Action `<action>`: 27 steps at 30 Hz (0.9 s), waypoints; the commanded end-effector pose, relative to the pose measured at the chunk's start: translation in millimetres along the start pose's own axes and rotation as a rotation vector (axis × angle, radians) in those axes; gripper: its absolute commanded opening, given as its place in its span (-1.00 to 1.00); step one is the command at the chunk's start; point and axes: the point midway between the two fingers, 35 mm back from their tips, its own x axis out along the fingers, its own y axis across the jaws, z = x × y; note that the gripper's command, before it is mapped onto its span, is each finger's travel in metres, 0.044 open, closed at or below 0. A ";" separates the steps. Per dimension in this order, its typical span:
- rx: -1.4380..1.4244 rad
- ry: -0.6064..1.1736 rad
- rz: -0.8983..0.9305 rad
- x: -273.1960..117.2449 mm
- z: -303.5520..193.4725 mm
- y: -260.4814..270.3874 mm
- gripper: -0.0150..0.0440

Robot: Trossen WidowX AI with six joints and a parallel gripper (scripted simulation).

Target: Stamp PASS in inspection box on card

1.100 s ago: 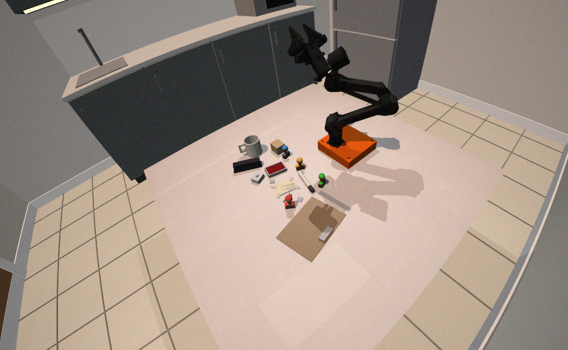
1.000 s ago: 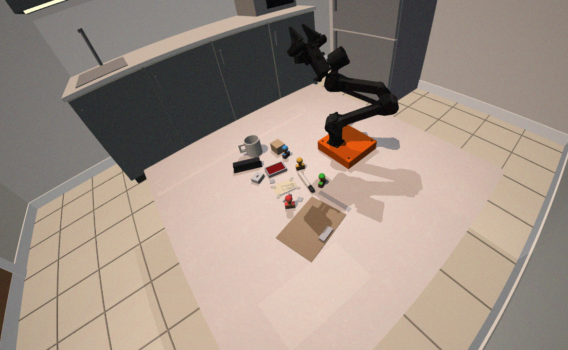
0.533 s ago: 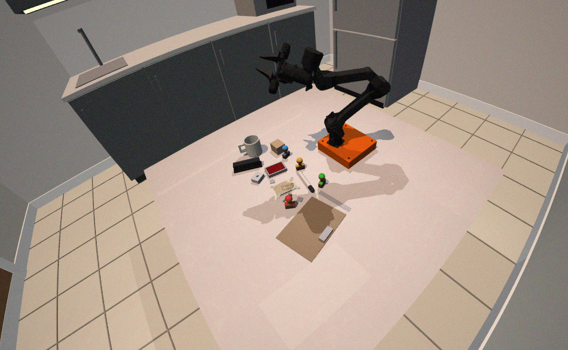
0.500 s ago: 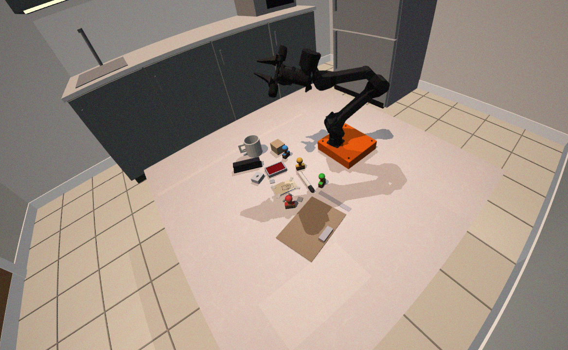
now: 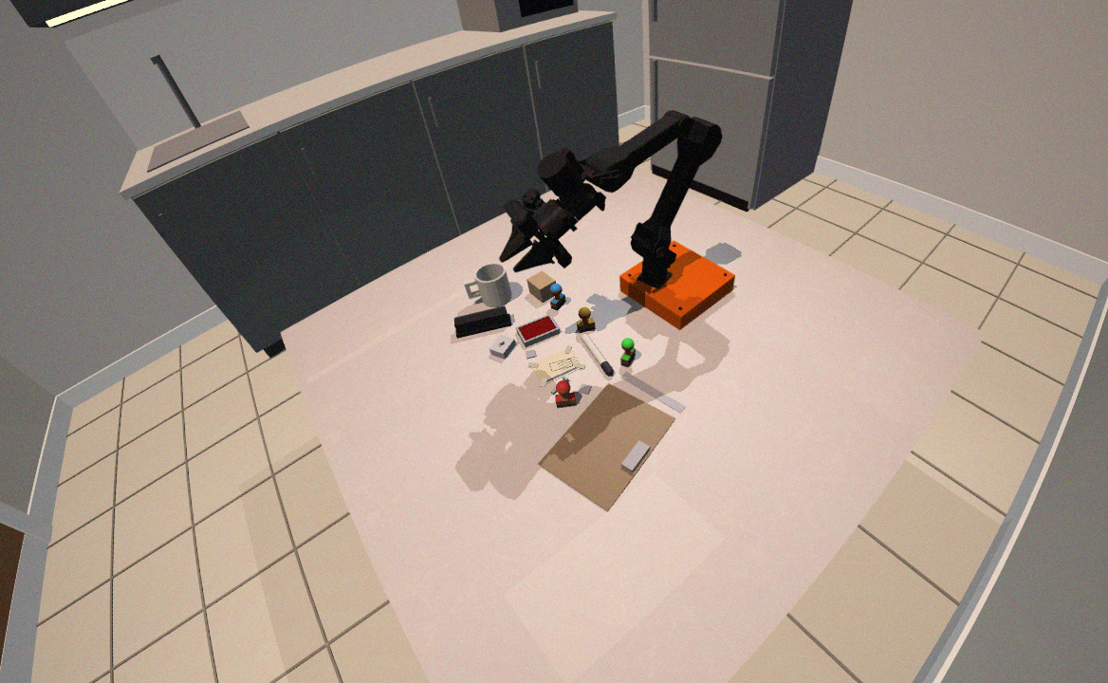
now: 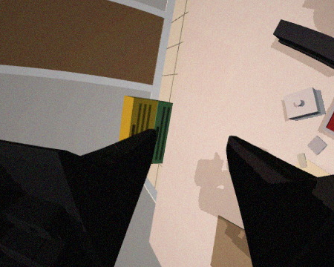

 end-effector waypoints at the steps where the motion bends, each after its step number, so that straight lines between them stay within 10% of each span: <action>1: -0.411 0.249 -0.230 6.3 -64.5 -47.9 0.25; 13: -1.394 0.987 -0.575 -64.1 -158.3 -162.8 0.25; 27: -1.435 1.025 -0.585 -70.8 -165.7 -166.9 0.25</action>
